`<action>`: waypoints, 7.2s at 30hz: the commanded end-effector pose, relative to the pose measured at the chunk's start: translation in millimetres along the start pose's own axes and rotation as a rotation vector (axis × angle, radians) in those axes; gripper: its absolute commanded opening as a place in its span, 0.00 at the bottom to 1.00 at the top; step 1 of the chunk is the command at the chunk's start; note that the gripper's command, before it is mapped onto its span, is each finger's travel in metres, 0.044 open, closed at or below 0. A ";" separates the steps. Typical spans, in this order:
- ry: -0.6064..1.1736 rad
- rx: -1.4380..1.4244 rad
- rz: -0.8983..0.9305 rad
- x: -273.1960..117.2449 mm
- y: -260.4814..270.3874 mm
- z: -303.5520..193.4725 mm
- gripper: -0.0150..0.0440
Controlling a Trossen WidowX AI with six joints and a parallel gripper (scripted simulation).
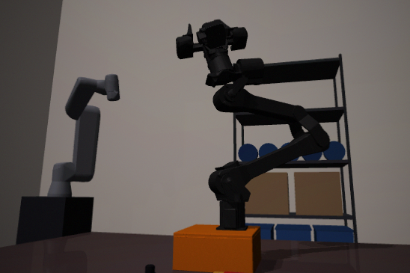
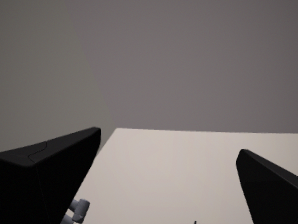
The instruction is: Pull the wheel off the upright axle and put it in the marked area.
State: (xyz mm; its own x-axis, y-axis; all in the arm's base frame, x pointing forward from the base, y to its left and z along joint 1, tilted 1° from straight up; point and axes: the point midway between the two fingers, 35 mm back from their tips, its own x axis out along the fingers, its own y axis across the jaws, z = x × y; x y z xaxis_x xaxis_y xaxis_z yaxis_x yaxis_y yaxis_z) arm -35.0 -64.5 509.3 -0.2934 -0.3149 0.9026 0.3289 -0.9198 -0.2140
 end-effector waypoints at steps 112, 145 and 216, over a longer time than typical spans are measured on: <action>2.213 0.014 1.591 -566.6 226.9 178.8 0.76; 2.213 0.022 1.590 -558.3 225.6 183.1 0.25; 2.213 0.017 1.591 -536.9 220.0 190.7 0.25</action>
State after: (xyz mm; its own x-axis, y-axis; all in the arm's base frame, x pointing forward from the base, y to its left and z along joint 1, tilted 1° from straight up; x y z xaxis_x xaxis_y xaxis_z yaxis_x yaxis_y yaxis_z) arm 365.4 -53.0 45.0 0.0540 -0.0133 -0.9985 0.9978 -0.0372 0.0545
